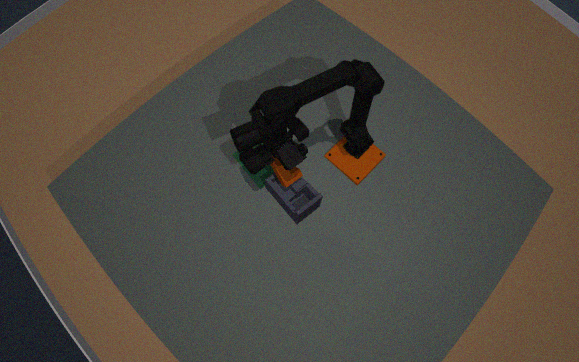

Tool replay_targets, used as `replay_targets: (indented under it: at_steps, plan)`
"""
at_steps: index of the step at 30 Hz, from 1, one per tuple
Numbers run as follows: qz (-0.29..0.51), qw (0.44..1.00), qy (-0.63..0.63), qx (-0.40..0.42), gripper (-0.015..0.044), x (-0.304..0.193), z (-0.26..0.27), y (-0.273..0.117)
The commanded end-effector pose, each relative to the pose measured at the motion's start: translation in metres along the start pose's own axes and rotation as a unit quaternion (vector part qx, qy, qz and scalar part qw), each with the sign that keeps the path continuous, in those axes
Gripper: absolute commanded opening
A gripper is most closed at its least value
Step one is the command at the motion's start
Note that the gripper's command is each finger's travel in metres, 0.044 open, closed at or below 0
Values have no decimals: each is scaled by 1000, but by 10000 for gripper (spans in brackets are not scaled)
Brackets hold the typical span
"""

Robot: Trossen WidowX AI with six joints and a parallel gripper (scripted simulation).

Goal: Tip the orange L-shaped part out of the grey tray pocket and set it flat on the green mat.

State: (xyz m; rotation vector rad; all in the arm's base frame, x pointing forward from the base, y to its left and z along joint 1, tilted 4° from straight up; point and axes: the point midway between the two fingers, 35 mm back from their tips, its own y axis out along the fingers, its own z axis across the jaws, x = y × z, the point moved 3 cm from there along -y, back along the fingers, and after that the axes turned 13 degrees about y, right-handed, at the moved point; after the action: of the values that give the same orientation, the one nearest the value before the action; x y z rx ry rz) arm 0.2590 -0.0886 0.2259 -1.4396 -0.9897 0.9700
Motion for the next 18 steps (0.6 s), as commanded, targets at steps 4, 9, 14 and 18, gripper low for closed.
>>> replay_targets:
  at_steps: [4, 9, 14, 18]
  plan:
    - [-1, 1000, -2, -2, 0, -28, -4, 0]
    - [0, 1000, -2, -2, 0, -46, -7, 0]
    - [1, 1000, -2, -2, 0, -68, -10, -1]
    - [2, 1000, -2, -2, 0, -86, -12, -1]
